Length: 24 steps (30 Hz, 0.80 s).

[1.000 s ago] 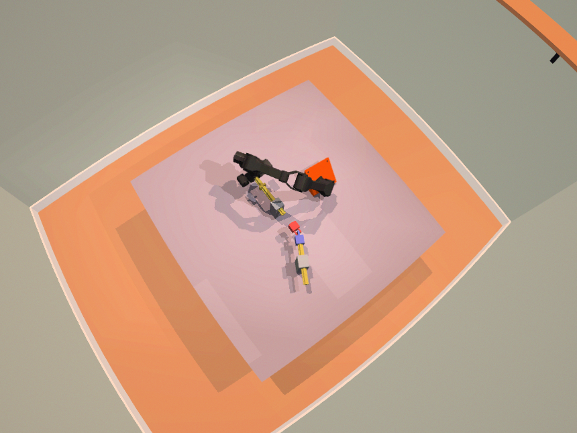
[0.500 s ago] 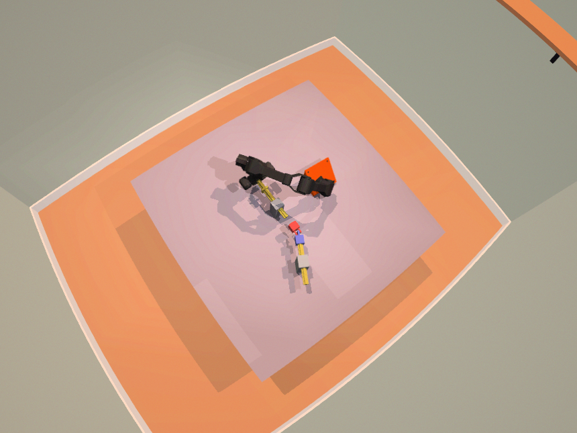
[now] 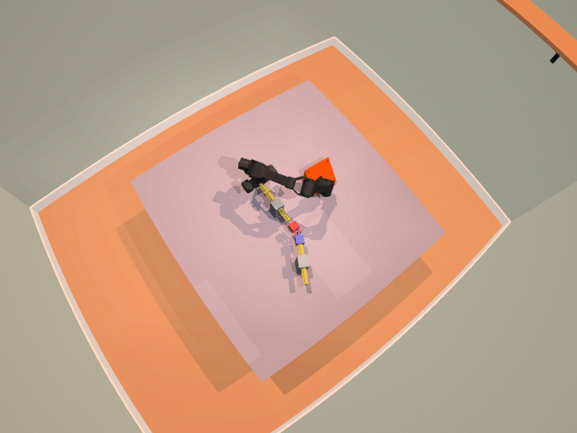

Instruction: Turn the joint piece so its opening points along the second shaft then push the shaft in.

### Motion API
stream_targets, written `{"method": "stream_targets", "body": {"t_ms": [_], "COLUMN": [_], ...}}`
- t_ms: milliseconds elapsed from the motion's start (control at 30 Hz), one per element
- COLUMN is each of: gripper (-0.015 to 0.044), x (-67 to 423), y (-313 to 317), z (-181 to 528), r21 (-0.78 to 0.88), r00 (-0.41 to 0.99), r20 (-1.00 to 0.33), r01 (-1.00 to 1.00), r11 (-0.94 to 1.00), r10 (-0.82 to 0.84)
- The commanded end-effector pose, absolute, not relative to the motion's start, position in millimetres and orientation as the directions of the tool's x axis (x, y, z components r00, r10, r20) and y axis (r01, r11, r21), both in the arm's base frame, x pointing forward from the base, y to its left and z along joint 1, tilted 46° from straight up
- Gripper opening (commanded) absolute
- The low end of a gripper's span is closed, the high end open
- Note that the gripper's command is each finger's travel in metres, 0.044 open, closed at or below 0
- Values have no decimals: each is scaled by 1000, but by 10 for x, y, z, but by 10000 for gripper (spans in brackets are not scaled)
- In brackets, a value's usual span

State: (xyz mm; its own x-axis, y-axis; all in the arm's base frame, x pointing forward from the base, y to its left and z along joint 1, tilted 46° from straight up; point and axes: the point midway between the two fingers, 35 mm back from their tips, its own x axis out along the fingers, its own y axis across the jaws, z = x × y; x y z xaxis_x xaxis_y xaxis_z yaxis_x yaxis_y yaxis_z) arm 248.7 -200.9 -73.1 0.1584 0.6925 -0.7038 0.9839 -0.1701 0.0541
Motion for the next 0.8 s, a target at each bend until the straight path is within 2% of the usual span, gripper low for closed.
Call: {"method": "stream_targets", "body": {"t_ms": [0, 767], "gripper": [0, 0], "x": [2495, 2526], "y": [-1960, -1717], "z": [-675, -435], "r21": [54, 54], "r00": [163, 163], "r20": [-703, -701], "r01": [983, 983], "r11": [-176, -176], "r10": [692, 694]}}
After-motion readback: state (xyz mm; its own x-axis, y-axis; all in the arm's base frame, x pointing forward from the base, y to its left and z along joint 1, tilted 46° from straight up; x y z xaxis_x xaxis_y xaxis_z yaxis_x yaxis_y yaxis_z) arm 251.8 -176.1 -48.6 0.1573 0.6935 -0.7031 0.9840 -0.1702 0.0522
